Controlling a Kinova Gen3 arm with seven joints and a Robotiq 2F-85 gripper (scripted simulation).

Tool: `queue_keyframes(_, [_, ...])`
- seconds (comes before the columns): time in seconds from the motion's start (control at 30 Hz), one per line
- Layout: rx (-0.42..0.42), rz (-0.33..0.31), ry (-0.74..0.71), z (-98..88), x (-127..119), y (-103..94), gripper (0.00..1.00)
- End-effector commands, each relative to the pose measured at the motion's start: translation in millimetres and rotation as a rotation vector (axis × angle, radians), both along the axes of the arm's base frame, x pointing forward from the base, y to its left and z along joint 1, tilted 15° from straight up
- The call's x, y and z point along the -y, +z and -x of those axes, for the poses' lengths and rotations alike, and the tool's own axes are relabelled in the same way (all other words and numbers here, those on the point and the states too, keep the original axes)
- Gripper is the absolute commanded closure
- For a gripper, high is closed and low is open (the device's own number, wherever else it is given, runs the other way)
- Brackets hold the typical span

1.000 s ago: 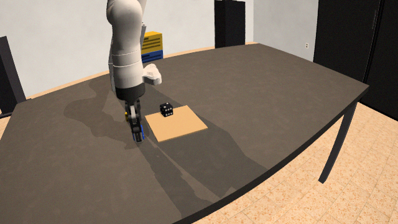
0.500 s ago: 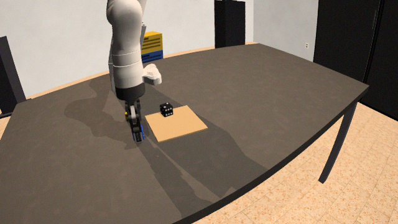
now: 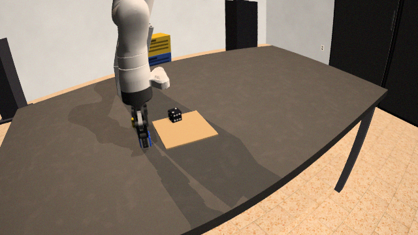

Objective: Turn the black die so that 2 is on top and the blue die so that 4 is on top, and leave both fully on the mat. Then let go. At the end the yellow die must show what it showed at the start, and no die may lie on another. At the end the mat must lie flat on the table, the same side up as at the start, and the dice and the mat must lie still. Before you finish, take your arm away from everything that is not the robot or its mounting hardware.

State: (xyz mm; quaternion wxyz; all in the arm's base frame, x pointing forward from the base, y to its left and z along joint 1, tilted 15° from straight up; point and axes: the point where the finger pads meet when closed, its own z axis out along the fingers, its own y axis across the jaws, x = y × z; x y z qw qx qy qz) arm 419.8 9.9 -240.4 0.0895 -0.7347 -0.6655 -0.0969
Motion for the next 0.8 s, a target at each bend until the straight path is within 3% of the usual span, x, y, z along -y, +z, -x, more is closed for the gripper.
queue_keyframes(0.0, [0.001,0.0,0.0,-0.6,0.3,0.4,0.74])
queue_keyframes(0.77, [0.001,0.0,0.0,-0.5,2.0,6.6,0.74])
